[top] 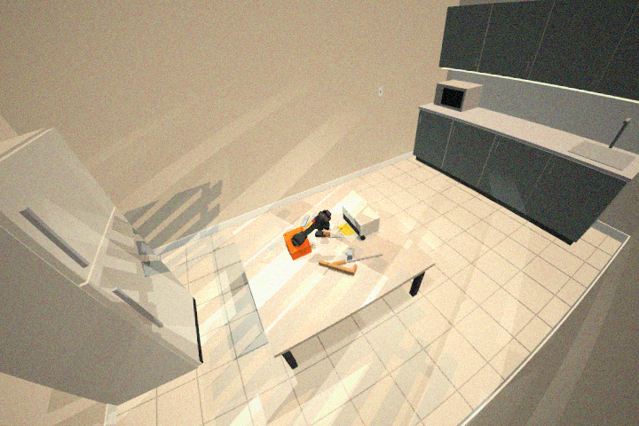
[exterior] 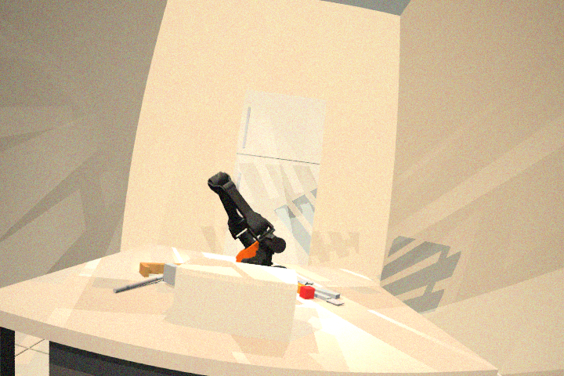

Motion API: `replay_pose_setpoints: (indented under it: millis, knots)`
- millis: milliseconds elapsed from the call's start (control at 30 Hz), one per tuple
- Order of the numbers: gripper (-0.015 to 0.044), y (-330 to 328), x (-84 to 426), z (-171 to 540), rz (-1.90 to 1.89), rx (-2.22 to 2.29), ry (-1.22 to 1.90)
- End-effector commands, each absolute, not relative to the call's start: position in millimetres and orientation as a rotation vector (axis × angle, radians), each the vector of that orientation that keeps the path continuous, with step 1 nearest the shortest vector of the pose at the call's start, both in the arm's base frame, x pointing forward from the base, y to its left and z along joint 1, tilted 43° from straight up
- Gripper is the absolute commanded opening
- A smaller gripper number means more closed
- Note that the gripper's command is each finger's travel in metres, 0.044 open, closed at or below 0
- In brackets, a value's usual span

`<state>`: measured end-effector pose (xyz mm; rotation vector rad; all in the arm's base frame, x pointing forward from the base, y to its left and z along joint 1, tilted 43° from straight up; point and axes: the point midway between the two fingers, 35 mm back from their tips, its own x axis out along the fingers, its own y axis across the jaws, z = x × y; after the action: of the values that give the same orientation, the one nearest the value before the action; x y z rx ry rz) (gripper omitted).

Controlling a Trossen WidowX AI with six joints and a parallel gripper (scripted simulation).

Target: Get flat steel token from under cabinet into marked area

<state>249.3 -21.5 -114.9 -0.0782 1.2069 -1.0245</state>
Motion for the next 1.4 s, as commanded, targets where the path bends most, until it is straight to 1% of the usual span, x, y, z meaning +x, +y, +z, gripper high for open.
replay_pose_setpoints:
  millis: [0, 1367]
  knots:
    - [0.0, -15.6, 250.1, -118.2, -1.019, -0.076, 1.205]
    - [0.0, 21.0, 245.5, -151.4, -1.017, -0.073, 1.206]
